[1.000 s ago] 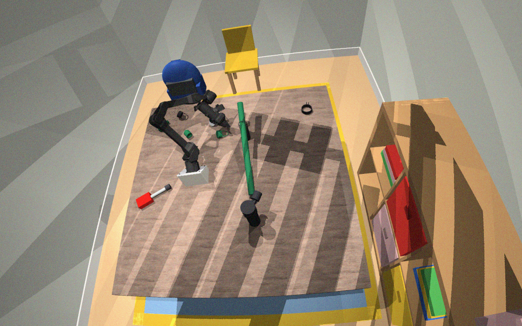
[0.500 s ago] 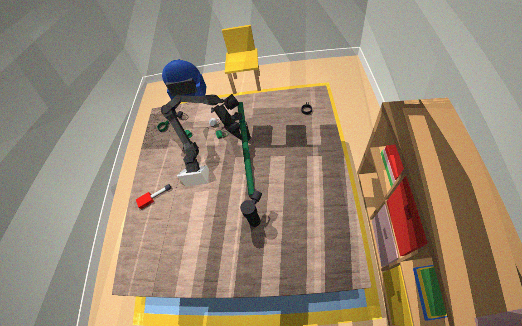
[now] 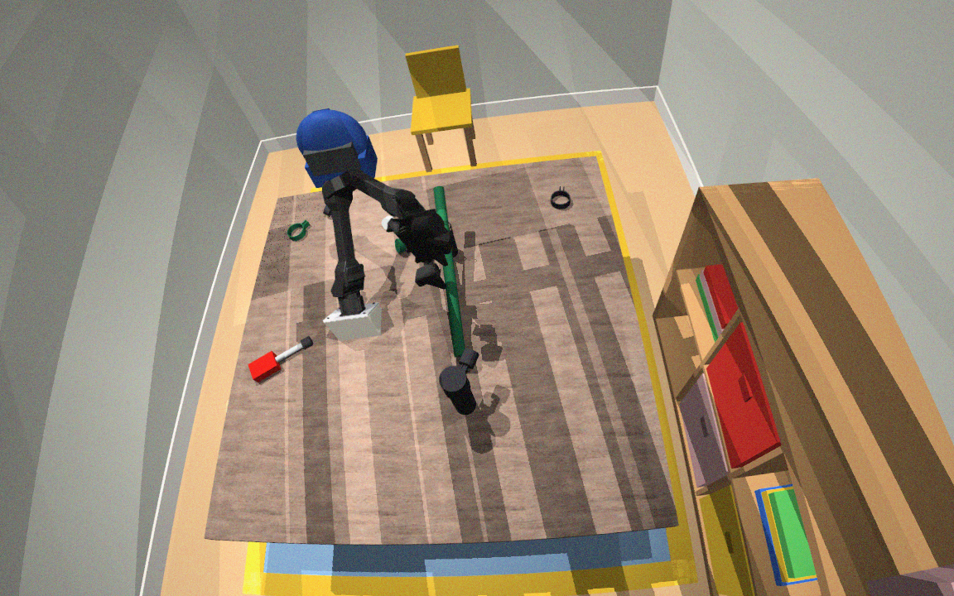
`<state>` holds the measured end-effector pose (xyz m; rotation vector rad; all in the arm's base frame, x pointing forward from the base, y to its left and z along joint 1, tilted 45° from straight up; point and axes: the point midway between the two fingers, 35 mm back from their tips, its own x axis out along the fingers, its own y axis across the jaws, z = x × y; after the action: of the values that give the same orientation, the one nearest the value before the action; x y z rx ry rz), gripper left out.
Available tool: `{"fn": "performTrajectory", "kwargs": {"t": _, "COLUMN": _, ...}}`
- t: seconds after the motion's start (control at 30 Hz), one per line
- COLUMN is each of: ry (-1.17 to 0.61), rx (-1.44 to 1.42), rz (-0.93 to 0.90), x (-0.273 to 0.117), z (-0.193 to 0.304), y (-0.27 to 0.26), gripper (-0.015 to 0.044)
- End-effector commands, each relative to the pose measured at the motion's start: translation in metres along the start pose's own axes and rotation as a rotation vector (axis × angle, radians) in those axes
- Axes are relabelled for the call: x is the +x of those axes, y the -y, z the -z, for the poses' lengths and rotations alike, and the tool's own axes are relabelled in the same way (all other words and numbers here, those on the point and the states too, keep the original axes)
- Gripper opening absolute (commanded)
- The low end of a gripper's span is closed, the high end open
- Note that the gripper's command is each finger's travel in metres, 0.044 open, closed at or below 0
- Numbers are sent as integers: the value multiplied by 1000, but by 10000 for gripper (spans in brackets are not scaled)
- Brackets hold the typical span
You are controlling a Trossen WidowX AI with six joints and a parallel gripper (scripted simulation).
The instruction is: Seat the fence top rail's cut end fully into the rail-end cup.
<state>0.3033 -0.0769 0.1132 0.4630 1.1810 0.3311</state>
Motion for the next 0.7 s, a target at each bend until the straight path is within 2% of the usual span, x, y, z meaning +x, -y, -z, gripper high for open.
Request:
{"fn": "performTrajectory", "kwargs": {"t": 0.0, "ry": 84, "rx": 137, "rz": -117, "x": -13, "z": -1, "y": 43, "gripper": 440}}
{"fn": "performTrajectory", "kwargs": {"t": 0.07, "ry": 126, "rx": 186, "rz": -158, "x": -18, "z": 0, "y": 59, "gripper": 440}}
{"fn": "performTrajectory", "kwargs": {"t": 0.23, "ry": 131, "rx": 192, "rz": -163, "x": -19, "z": 0, "y": 61, "gripper": 440}}
{"fn": "performTrajectory", "kwargs": {"t": 0.33, "ry": 135, "rx": 100, "rz": -143, "x": -15, "z": -3, "y": 71, "gripper": 440}}
{"fn": "performTrajectory", "kwargs": {"t": 0.67, "ry": 95, "rx": -807, "rz": 37, "x": 34, "z": -20, "y": 175, "gripper": 440}}
